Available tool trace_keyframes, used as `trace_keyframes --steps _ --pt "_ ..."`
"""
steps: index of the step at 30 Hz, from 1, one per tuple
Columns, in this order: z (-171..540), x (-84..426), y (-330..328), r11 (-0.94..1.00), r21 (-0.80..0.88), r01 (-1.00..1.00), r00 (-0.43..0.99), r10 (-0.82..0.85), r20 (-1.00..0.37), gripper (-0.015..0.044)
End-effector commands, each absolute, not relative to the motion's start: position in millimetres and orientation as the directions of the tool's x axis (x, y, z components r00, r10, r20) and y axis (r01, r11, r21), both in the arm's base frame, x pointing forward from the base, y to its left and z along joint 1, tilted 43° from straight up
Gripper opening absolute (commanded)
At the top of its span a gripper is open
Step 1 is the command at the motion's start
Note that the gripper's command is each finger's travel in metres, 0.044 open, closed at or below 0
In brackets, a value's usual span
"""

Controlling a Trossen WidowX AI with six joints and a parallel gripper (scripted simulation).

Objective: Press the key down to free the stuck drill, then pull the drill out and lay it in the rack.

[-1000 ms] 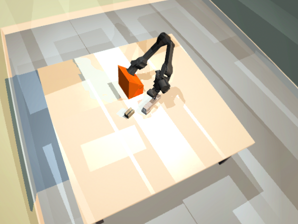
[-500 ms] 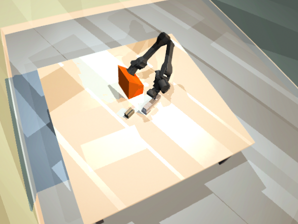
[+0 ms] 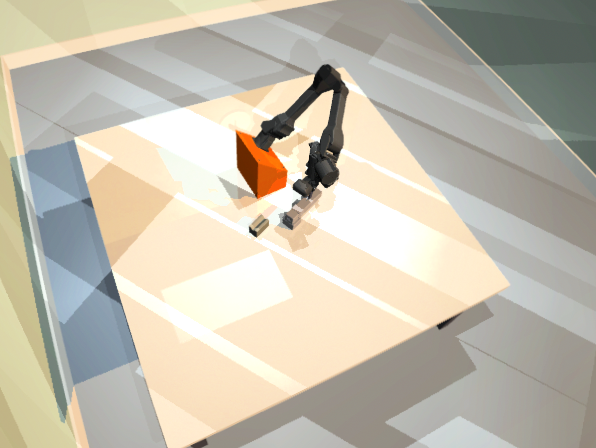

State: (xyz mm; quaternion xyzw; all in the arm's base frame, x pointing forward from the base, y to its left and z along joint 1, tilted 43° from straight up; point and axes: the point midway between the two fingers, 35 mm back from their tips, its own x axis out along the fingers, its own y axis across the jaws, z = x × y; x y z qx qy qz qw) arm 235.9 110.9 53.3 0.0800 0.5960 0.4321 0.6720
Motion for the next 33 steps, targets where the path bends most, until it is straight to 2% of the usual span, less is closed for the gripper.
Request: trace_keyframes --steps 1,3,12,18,20,27,31,33 --pt "40 228 118 0.61 0.631 -0.48 -0.12 0.667 -0.736 0.0" --pt "39 228 119 0.61 0.631 -0.48 -0.12 0.667 -0.736 0.0" --pt "91 243 75 0.612 0.629 -0.48 -0.12 0.665 -0.738 0.0236" --pt "86 245 78 0.606 0.628 -0.488 -0.114 0.67 -0.734 0.0394" --pt "77 252 75 0.554 0.595 -0.582 -0.113 0.669 -0.735 0.044" --pt "17 287 58 0.166 0.295 -0.941 -0.114 0.665 -0.738 0.044" --pt "-20 299 48 -0.084 0.078 -0.993 -0.114 0.664 -0.739 0.044" --pt "-30 302 46 -0.15 0.019 -0.989 -0.115 0.664 -0.739 0.044"
